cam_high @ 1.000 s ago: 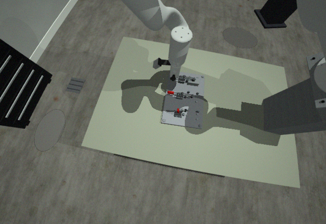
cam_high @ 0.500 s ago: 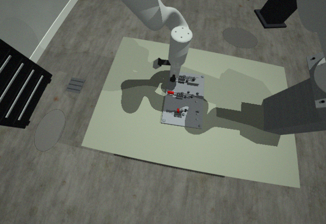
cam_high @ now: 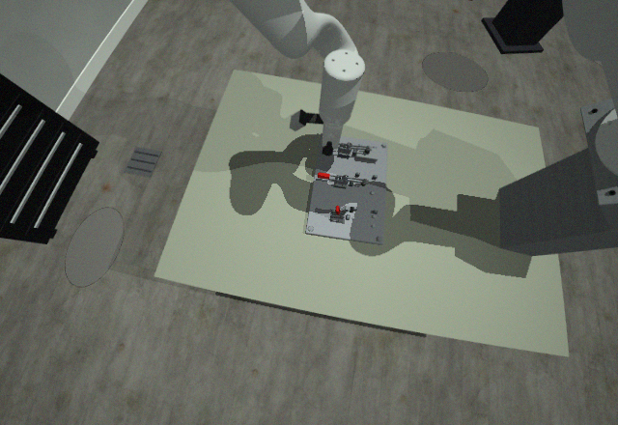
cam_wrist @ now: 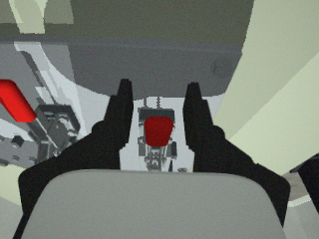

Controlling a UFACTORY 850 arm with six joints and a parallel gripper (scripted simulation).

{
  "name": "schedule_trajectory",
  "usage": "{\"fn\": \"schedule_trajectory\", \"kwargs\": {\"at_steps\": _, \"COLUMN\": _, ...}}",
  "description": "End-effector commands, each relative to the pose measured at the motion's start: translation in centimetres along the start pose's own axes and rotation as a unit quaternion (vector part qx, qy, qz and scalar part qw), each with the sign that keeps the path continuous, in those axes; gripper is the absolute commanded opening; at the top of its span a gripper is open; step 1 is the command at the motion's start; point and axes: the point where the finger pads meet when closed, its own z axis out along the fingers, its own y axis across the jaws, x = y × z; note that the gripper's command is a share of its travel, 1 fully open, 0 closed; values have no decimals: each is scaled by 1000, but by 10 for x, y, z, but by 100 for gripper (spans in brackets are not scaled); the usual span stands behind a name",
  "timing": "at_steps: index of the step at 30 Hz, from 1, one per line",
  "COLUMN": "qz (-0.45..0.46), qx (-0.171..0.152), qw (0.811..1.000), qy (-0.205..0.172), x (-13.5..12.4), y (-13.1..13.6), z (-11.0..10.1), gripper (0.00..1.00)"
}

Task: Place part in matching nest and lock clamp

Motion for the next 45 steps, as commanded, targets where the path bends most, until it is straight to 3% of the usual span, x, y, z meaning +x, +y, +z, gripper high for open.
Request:
{"fn": "schedule_trajectory", "kwargs": {"at_steps": 1, "qz": 0, "qx": 0, "qw": 1000, "qy": 0, "x": 0, "y": 0, "z": 0, "gripper": 47}}
{"fn": "schedule_trajectory", "kwargs": {"at_steps": 9, "qz": 0, "qx": 0, "qw": 1000, "qy": 0, "x": 0, "y": 0, "z": -5, "gripper": 47}}
{"fn": "schedule_trajectory", "kwargs": {"at_steps": 27, "qz": 0, "qx": 0, "qw": 1000, "qy": 0, "x": 0, "y": 0, "z": -58, "gripper": 47}}
{"fn": "schedule_trajectory", "kwargs": {"at_steps": 45, "qz": 0, "qx": 0, "qw": 1000, "qy": 0, "x": 0, "y": 0, "z": -60, "gripper": 47}}
